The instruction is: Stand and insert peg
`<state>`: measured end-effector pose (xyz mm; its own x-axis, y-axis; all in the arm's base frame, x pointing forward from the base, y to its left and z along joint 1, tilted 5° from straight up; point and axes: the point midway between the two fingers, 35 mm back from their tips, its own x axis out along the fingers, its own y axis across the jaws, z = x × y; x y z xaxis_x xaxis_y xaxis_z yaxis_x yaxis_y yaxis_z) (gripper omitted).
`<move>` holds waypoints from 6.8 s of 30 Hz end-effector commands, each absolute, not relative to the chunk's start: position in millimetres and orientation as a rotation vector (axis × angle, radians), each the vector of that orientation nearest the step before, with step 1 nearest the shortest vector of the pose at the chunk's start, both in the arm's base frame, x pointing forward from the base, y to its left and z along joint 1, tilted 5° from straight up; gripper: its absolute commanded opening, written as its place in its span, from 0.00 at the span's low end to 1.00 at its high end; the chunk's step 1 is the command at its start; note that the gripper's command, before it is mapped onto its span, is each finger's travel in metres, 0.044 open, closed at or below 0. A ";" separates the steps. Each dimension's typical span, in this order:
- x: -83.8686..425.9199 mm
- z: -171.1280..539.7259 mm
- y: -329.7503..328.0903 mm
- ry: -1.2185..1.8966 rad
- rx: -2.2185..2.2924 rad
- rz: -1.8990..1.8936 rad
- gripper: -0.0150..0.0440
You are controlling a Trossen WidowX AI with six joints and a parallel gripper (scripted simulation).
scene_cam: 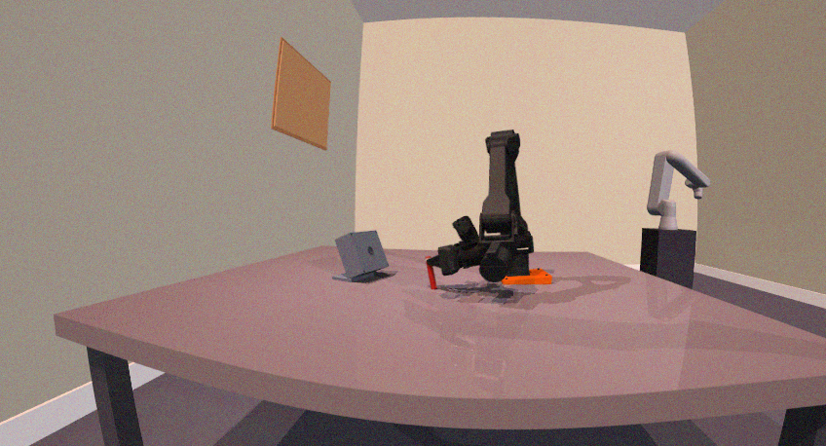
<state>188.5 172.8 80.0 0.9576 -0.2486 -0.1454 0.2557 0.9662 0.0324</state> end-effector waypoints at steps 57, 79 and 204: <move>180.1 76.7 173.5 0.102 0.054 -0.252 0.34; 177.6 75.9 173.9 0.087 0.050 -0.247 0.34; 181.2 186.2 138.1 0.692 -0.027 -0.442 1.00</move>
<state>179.3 139.4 193.5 0.7561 -0.3905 -0.5252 0.3700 0.9170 -0.1490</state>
